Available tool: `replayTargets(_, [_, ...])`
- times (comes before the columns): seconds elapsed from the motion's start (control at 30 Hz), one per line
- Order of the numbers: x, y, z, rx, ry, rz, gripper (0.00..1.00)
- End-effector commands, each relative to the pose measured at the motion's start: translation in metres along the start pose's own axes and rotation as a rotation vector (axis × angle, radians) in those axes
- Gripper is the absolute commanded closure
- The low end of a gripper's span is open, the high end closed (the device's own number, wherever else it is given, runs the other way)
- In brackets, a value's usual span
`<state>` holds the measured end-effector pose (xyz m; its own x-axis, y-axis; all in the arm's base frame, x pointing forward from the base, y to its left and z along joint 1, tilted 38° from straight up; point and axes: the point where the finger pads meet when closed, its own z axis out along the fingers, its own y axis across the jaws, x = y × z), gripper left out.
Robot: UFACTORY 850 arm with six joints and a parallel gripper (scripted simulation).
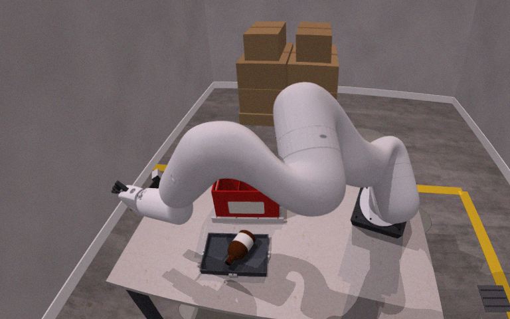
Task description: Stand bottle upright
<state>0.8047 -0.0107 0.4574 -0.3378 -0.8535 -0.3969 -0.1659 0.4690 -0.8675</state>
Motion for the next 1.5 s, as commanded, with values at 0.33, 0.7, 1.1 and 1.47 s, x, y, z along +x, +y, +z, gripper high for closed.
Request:
replayTargets(0.33, [0.0, -0.001, 0.0, 0.002, 0.0, 0.001, 0.0])
replayTargets(0.7, [-0.001, -0.001, 0.0, 0.002, -0.006, -0.017, 0.0])
replayTargets(1.1, [-0.008, 0.007, -0.002, 0.005, -0.1, -0.291, 0.0])
replayTargets(1.47, [-0.018, 0.03, -0.01, 0.011, -0.254, -0.687, 0.0])
